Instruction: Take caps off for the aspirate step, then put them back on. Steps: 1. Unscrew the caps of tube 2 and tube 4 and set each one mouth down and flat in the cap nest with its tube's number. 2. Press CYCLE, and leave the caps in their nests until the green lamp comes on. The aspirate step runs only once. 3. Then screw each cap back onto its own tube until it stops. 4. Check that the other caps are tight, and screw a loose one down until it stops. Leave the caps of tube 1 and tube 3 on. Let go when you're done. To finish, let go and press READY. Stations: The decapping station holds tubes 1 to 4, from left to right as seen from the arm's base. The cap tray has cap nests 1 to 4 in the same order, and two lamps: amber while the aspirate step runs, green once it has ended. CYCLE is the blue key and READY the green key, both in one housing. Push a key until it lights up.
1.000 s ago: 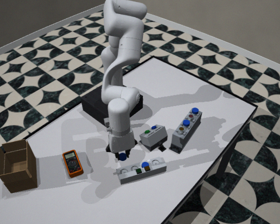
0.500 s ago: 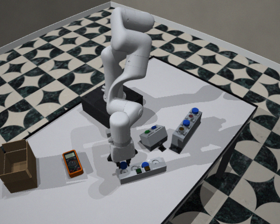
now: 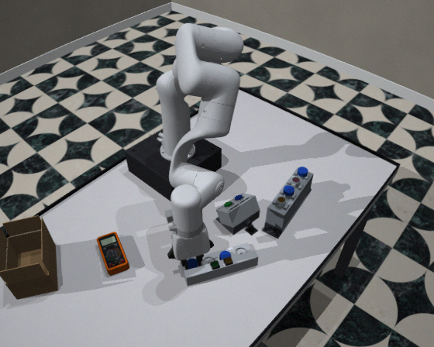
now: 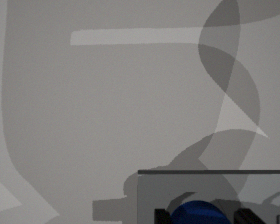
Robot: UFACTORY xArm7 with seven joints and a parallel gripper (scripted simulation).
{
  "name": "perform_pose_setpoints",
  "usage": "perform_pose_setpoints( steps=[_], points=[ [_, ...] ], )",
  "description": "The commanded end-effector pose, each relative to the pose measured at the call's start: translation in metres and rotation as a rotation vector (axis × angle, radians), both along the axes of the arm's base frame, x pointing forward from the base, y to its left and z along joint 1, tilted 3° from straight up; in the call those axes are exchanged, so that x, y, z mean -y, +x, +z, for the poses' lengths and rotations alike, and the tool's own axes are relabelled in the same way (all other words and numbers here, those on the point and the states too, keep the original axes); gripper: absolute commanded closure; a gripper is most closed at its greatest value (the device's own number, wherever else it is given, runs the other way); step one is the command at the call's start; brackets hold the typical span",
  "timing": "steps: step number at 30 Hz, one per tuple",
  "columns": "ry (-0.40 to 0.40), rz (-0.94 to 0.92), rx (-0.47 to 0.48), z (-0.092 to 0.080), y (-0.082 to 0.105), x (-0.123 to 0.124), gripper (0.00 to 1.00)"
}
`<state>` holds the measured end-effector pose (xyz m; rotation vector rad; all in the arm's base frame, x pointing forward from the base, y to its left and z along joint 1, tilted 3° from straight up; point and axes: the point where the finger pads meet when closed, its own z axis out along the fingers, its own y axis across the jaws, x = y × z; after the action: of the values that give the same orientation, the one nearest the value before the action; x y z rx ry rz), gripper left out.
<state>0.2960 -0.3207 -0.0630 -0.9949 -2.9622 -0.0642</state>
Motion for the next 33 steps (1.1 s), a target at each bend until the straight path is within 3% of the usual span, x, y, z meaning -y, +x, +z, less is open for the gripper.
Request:
perform_pose_setpoints(
  steps=[1,29,30,33],
  points=[
    [-0.003,0.000,0.003,0.0010,0.0010,0.0013,1.00],
    [-0.003,0.000,0.003,-0.0090,0.0002,0.0003,1.00],
    [-0.003,0.000,0.003,-0.0089,0.0002,0.0003,0.54],
    [-0.003,0.000,0.003,-0.0090,0.0002,0.0003,0.54]
  ],
)
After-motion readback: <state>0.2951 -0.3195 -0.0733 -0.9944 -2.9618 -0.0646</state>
